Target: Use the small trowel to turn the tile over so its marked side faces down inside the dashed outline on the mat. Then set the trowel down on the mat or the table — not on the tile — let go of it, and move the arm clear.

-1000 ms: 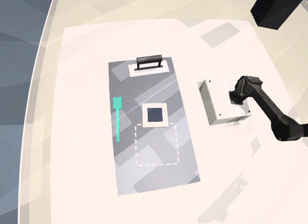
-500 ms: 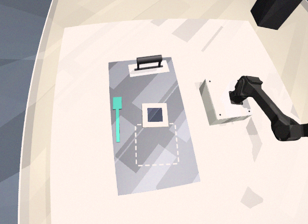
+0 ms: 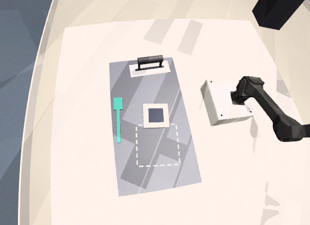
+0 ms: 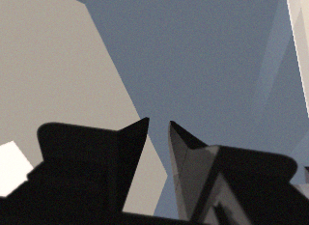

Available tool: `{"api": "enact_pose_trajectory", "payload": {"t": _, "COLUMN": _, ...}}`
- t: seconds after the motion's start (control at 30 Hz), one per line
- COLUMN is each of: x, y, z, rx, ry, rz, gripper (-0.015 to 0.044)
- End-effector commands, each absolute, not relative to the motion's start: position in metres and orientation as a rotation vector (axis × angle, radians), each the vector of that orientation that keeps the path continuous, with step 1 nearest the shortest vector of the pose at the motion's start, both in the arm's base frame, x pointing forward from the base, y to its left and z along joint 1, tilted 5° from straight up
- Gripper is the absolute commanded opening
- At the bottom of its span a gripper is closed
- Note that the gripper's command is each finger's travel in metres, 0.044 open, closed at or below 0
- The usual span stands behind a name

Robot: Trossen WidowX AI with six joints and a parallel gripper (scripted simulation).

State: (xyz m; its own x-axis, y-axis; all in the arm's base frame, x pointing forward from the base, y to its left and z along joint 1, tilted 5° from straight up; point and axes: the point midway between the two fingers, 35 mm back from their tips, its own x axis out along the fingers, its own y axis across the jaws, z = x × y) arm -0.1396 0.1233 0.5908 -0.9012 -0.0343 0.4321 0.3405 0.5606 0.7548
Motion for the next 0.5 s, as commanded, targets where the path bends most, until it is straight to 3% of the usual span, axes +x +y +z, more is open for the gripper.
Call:
{"api": "enact_pose_trajectory", "payload": {"t": 0.0, "x": -0.1395, "y": 0.1233, "z": 0.5908, "rx": -0.249, "ry": -2.398, "rz": -1.284, "gripper": 0.01}}
{"api": "enact_pose_trajectory", "payload": {"t": 0.3, "x": -0.1396, "y": 0.1233, "z": 0.5908, "rx": -0.249, "ry": -2.398, "rz": -1.284, "gripper": 0.01}}
{"api": "enact_pose_trajectory", "payload": {"t": 0.43, "x": -0.1396, "y": 0.1233, "z": 0.5908, "rx": -0.249, "ry": -2.398, "rz": -1.284, "gripper": 0.0}}
{"api": "enact_pose_trajectory", "payload": {"t": 0.47, "x": -0.1396, "y": 0.1233, "z": 0.5908, "rx": -0.249, "ry": -2.398, "rz": -1.284, "gripper": 0.0}}
